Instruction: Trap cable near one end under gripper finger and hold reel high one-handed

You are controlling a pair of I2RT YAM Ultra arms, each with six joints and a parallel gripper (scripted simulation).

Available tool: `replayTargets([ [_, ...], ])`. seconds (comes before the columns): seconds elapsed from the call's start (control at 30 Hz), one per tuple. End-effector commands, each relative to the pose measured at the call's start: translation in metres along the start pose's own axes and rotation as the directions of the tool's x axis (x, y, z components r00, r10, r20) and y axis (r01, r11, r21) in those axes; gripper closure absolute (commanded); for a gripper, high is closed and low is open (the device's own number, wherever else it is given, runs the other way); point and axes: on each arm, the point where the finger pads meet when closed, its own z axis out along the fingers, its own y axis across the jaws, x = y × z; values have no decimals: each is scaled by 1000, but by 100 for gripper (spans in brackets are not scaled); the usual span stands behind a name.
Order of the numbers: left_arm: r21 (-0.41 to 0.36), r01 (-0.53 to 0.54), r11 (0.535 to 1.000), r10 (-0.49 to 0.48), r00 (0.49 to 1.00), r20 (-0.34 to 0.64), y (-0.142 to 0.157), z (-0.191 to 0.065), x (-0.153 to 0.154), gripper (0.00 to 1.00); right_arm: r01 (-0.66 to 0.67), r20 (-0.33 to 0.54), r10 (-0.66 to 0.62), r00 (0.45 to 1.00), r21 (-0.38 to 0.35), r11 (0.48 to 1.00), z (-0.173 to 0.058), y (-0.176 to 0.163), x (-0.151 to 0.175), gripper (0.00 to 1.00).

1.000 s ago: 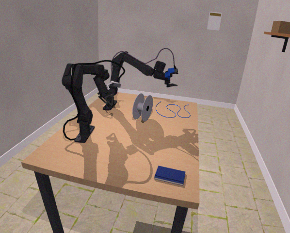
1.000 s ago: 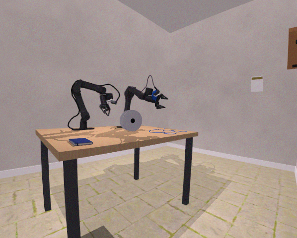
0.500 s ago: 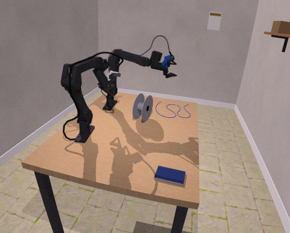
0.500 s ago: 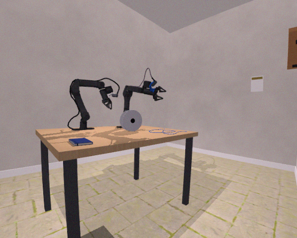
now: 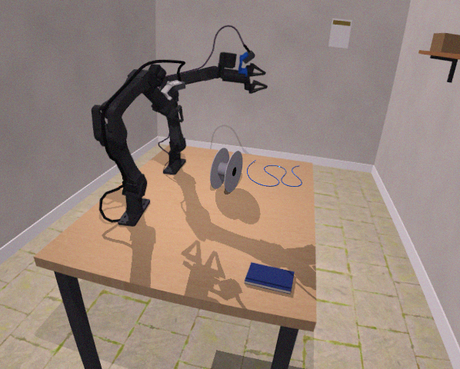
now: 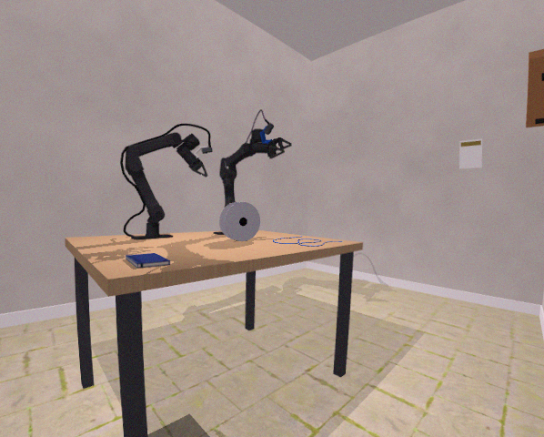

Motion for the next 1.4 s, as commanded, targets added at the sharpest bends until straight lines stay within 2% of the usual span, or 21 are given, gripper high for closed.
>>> replayTargets([
  [0.0, 77, 122, 990, -124, 992, 30, 18, -44, -26, 0, 50, 139, -36, 990, -102, 994, -41, 12, -31, 0],
  [0.17, 141, 230, 963, -241, 968, 68, 40, -100, -46, 0, 117, 279, -65, 958, -175, 978, -88, 20, -59, 0],
  [0.33, 207, 320, 924, -343, 935, 85, 55, -154, -56, 0, 189, 420, -81, 904, -223, 956, -140, 23, -79, 0],
  [0.43, 223, 333, 916, -356, 932, 70, 53, -156, -55, 0, 204, 425, -92, 900, -225, 953, -143, 25, -81, 0],
  [0.47, 235, 348, 907, -372, 926, 68, 55, -164, -56, 0, 218, 435, -101, 895, -228, 949, -146, 27, -84, 0],
  [0.57, 254, 394, 883, -428, 898, 97, 71, -206, -58, 0, 256, 547, -84, 833, -245, 935, -192, 21, -88, 0],
  [0.73, 301, 443, 844, -489, 867, 96, 77, -244, -57, 0, 309, 628, -90, 773, -248, 918, -224, 21, -96, 0],
  [0.9, 335, 473, 815, -526, 847, 82, 78, -266, -54, 0, 337, 682, -91, 725, -237, 911, -250, 16, -96, 0],
  [1.03, 343, 481, 807, -529, 847, 56, 73, -262, -53, 0, 345, 689, -96, 719, -234, 909, -251, 18, -99, 0],
  [1.17, 353, 491, 796, -552, 829, 93, 82, -289, -52, 0, 356, 723, -86, 686, -230, 906, -268, 13, -96, 0],
  [1.37, 353, 496, 793, -555, 828, 84, 81, -287, -52, 0, 360, 727, -87, 681, -228, 904, -270, 14, -97, 0],
])
